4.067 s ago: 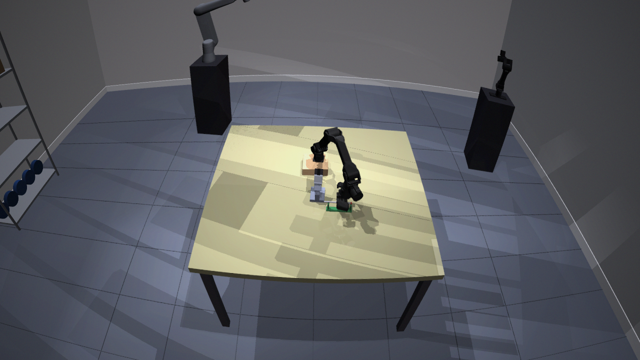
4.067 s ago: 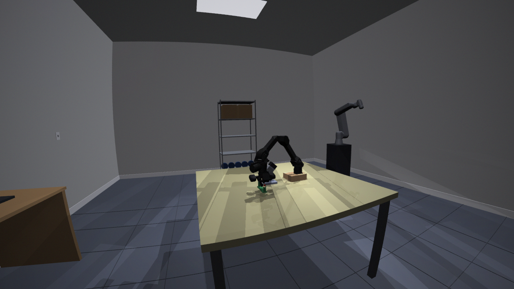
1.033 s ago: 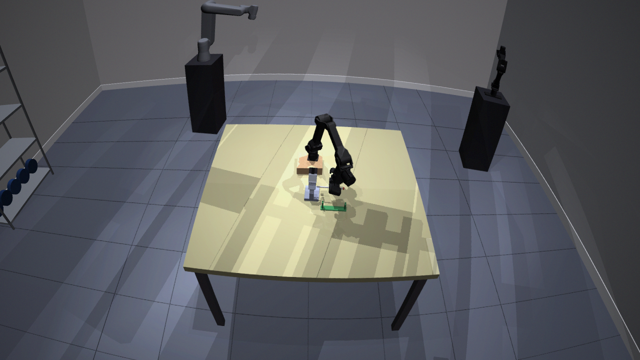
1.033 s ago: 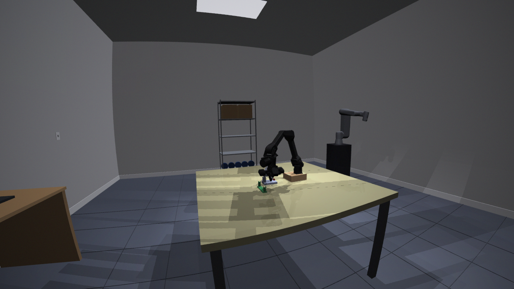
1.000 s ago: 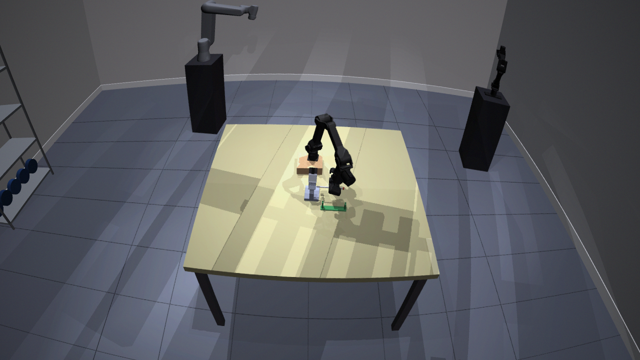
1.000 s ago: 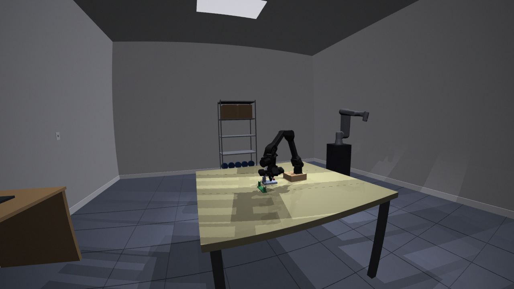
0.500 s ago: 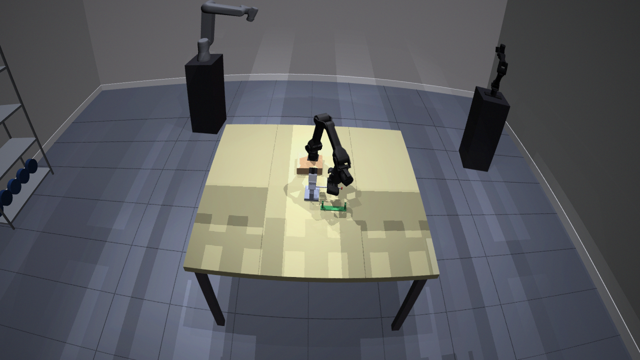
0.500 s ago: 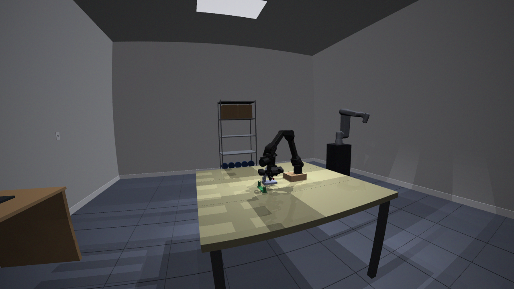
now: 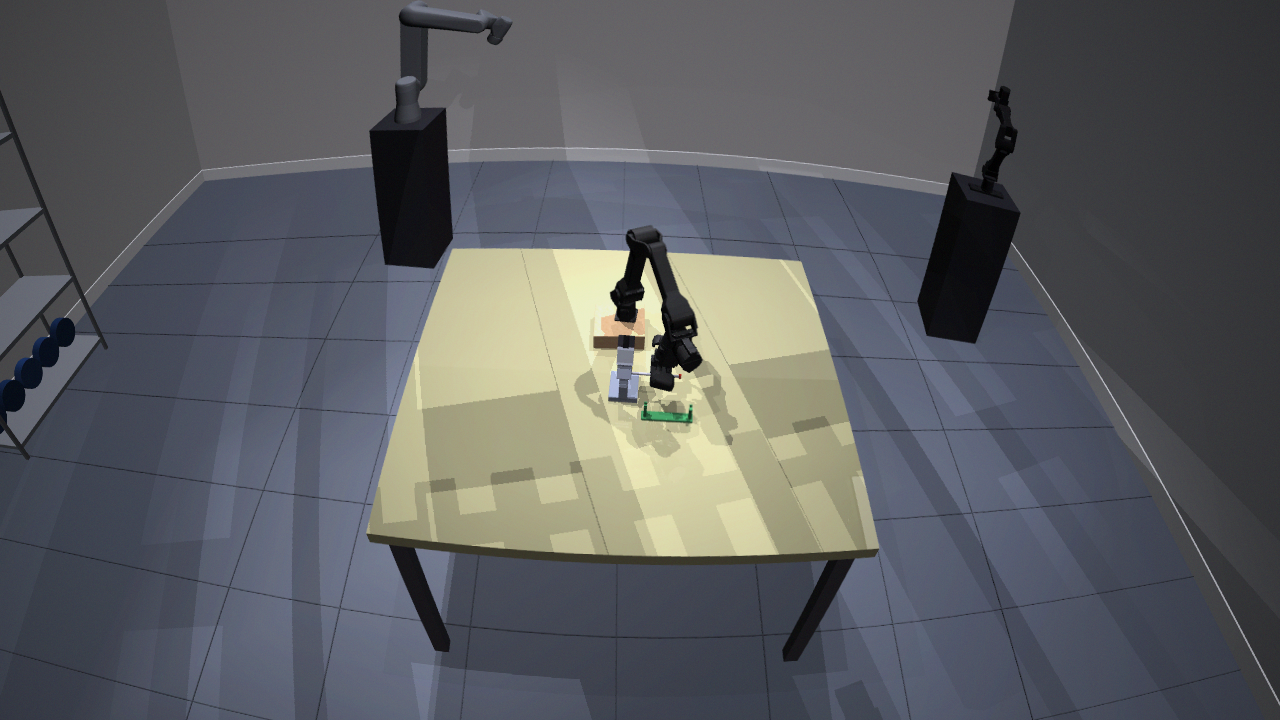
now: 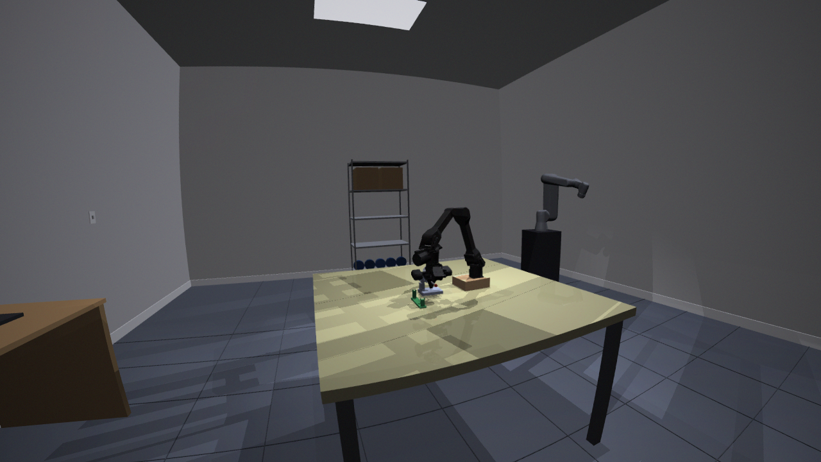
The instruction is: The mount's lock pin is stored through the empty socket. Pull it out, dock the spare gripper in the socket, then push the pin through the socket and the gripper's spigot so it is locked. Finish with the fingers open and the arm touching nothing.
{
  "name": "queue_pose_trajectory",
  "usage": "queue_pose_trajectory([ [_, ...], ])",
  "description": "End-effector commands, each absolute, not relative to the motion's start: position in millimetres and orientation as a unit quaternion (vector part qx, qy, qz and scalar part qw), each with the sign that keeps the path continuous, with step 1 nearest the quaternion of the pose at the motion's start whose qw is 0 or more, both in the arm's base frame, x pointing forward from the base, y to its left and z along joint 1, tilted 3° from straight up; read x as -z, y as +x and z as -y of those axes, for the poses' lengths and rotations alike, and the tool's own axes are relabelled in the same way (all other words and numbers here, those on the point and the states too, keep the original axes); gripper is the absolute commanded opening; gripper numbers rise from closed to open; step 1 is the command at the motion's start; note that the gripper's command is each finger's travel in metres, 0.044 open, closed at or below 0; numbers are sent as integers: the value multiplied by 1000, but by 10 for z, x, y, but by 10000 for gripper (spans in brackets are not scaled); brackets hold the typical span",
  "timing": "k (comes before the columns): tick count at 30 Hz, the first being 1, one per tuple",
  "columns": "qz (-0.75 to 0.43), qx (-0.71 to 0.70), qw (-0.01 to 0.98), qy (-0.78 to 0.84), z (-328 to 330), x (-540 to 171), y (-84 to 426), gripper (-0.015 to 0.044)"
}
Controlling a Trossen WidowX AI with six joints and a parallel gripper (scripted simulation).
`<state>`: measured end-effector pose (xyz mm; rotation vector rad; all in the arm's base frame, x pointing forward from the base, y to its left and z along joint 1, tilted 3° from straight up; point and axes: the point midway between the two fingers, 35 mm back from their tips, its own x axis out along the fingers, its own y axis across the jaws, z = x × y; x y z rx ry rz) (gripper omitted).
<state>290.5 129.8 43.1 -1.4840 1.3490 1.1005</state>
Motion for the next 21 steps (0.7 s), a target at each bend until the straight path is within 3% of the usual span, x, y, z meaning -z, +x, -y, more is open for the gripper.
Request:
queue_pose_trajectory([
  [1, -536, -439, 414, -591, -1264, -439, 2916, 0],
  [21, -537, -440, 412, -590, -1142, -440, 2928, 0],
])
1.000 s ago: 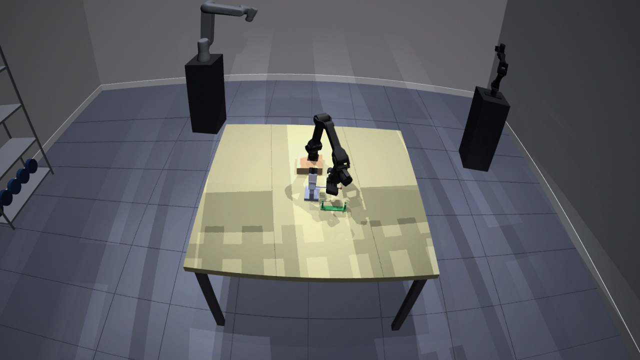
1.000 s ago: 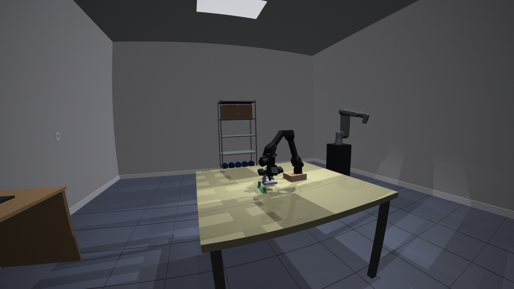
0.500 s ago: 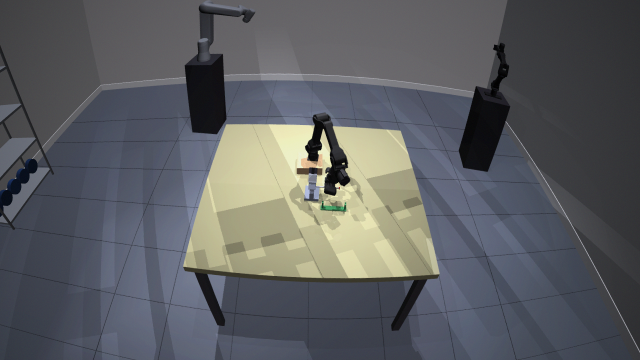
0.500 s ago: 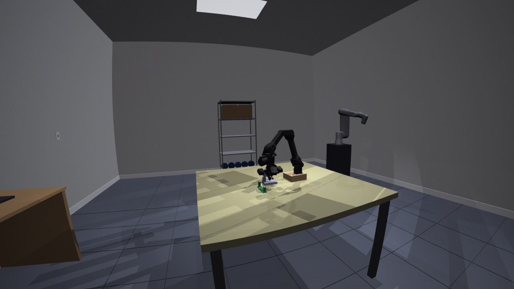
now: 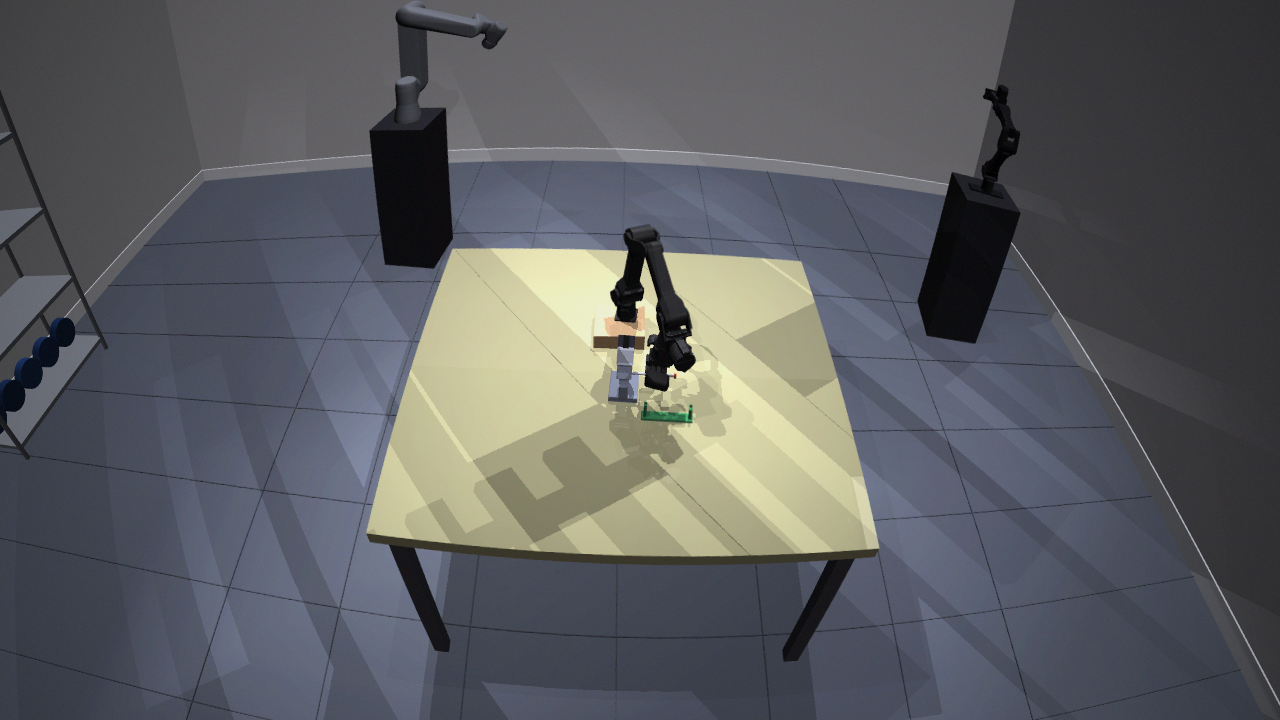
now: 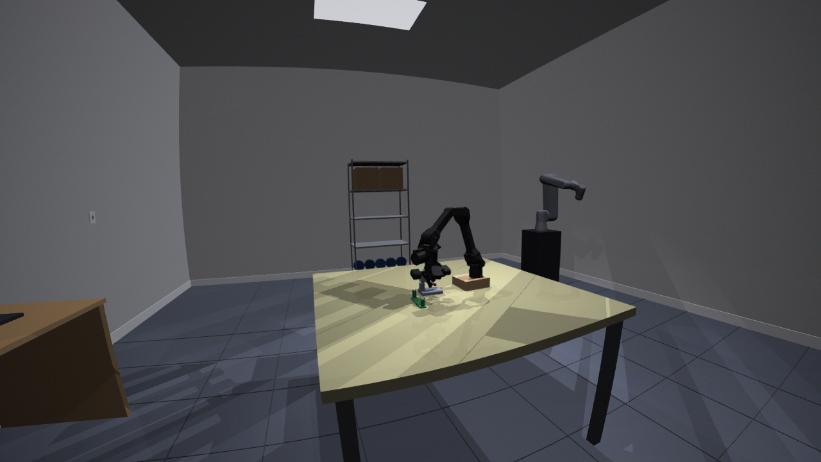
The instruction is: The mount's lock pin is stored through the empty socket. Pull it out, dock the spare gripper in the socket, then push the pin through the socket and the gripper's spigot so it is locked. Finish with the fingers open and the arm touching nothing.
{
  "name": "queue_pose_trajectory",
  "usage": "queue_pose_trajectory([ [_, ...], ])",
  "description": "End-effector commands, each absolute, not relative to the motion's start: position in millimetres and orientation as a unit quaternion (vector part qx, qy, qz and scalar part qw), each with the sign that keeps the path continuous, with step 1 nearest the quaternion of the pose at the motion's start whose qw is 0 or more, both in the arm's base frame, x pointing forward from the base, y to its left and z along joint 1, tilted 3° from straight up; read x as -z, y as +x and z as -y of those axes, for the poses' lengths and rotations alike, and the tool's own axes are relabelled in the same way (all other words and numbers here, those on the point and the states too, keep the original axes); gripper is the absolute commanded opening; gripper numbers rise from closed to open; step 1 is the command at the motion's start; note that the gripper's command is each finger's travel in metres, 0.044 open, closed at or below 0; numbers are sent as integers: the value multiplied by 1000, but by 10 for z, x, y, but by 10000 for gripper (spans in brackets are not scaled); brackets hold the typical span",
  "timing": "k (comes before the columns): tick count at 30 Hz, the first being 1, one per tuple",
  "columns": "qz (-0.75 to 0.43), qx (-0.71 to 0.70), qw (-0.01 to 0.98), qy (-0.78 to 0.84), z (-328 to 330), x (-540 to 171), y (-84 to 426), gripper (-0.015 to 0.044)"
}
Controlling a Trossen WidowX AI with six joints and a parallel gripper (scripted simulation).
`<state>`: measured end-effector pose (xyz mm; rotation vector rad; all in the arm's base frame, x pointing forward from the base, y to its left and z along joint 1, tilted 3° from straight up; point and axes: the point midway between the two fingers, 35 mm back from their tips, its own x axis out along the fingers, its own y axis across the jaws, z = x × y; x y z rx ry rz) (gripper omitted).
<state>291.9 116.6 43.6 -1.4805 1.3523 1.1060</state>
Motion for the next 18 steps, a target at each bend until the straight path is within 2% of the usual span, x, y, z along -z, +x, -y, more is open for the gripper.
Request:
queue_pose_trajectory([
  [1, -537, -440, 412, -590, -1136, -440, 2928, 0],
  [18, -538, -442, 411, -589, -1029, -442, 2937, 0],
])
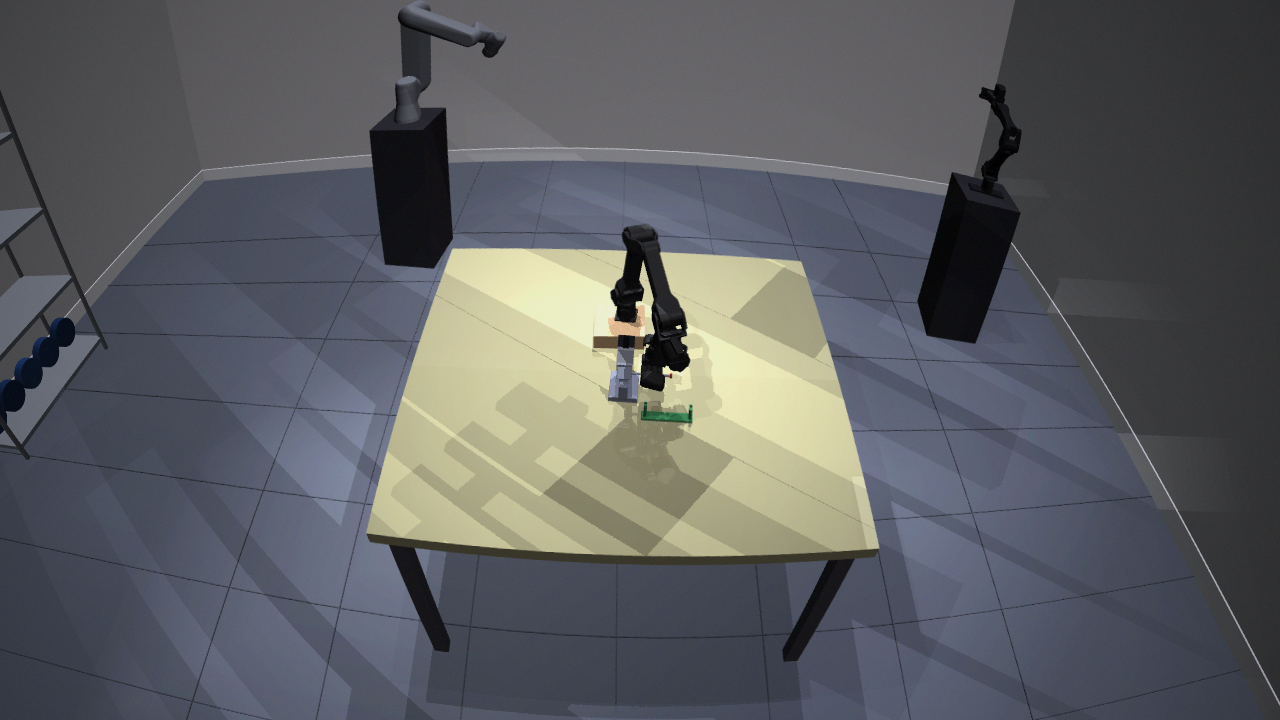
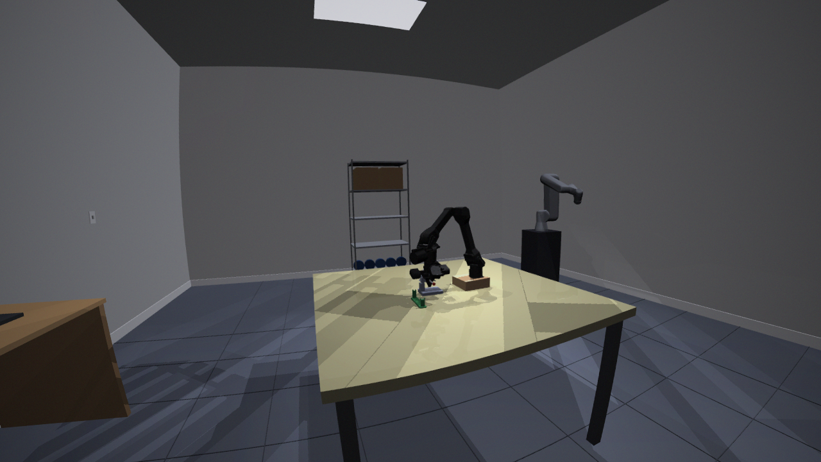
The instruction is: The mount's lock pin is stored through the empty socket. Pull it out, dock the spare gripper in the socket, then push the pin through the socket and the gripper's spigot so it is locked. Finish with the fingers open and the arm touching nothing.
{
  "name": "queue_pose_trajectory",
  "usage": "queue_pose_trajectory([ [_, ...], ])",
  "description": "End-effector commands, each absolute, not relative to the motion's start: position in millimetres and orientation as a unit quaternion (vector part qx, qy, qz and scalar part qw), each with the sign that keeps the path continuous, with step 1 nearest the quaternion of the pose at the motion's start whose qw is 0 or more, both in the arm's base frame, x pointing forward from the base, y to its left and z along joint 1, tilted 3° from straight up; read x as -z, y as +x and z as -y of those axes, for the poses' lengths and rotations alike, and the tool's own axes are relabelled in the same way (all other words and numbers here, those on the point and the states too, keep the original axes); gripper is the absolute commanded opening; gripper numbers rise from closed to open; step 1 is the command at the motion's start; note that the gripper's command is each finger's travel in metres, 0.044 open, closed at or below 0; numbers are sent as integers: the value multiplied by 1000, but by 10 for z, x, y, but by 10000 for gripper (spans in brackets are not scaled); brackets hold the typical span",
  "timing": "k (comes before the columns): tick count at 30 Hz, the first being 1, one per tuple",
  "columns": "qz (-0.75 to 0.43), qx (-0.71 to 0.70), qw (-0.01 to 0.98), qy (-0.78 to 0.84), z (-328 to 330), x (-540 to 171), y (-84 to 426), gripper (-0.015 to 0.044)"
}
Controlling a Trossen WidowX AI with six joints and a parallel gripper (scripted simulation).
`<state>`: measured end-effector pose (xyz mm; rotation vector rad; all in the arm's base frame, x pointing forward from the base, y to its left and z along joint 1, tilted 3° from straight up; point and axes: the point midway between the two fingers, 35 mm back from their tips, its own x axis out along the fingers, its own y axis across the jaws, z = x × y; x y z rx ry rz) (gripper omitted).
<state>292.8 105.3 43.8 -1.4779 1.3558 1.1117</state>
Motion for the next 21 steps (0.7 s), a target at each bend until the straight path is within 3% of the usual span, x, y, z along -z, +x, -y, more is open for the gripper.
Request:
queue_pose_trajectory([
  [1, -538, -442, 411, -589, -1019, -442, 2938, 0],
  [17, -539, -443, 410, -588, -960, -444, 2945, 0],
  [21, -540, -443, 411, -586, -967, -440, 2939, 105],
])
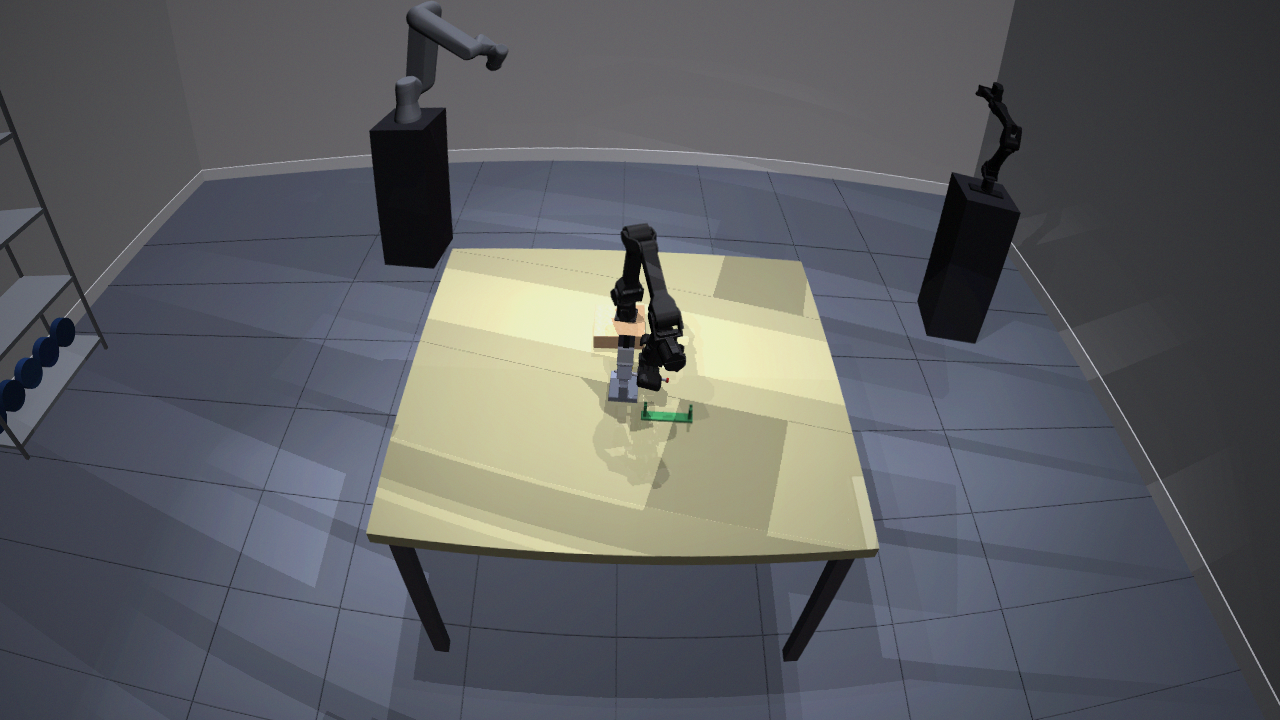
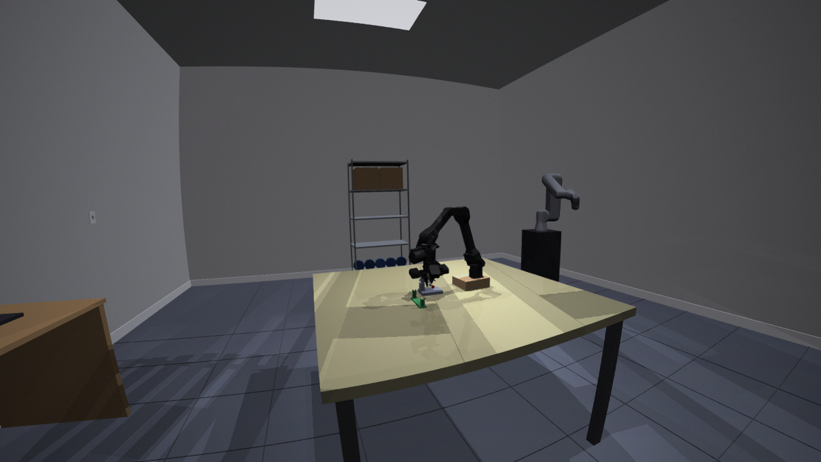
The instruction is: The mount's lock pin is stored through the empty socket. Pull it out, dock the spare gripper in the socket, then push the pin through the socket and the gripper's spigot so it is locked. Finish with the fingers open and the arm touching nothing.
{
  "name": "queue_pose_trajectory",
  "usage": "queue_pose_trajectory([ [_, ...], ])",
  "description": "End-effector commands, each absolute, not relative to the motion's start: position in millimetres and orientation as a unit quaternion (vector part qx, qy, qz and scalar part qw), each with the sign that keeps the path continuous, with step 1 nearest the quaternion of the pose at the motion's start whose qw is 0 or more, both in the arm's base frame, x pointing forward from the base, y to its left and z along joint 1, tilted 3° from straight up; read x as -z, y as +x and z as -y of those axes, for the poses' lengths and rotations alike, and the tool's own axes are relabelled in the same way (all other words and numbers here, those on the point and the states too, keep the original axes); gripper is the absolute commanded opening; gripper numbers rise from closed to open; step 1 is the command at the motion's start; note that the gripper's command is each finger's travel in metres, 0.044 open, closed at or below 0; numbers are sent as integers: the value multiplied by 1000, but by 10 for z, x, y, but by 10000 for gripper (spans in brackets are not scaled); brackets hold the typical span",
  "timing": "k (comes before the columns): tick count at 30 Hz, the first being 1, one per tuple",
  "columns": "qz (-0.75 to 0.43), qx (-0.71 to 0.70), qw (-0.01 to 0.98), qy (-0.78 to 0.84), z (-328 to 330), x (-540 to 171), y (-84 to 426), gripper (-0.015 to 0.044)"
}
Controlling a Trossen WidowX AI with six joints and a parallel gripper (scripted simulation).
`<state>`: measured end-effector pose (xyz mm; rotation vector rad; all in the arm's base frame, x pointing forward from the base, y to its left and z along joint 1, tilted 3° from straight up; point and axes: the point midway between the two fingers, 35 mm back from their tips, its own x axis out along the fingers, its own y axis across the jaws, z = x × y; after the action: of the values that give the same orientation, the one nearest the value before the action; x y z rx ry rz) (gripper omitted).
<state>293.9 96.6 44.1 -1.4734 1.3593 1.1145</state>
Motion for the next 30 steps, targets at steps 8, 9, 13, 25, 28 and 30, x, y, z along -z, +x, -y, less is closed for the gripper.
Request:
queue_pose_trajectory([
  [8, -540, -443, 411, -586, -967, -440, 2939, 200],
  [9, -540, -443, 411, -586, -971, -446, 2939, 200],
  [13, -540, -443, 411, -585, -1028, -514, 2929, 200],
  [25, -541, -445, 406, -587, -1175, -713, 2901, 200],
  [28, -541, -445, 405, -588, -1214, -766, 2896, 200],
  [30, -541, -445, 404, -588, -1240, -803, 2892, 200],
])
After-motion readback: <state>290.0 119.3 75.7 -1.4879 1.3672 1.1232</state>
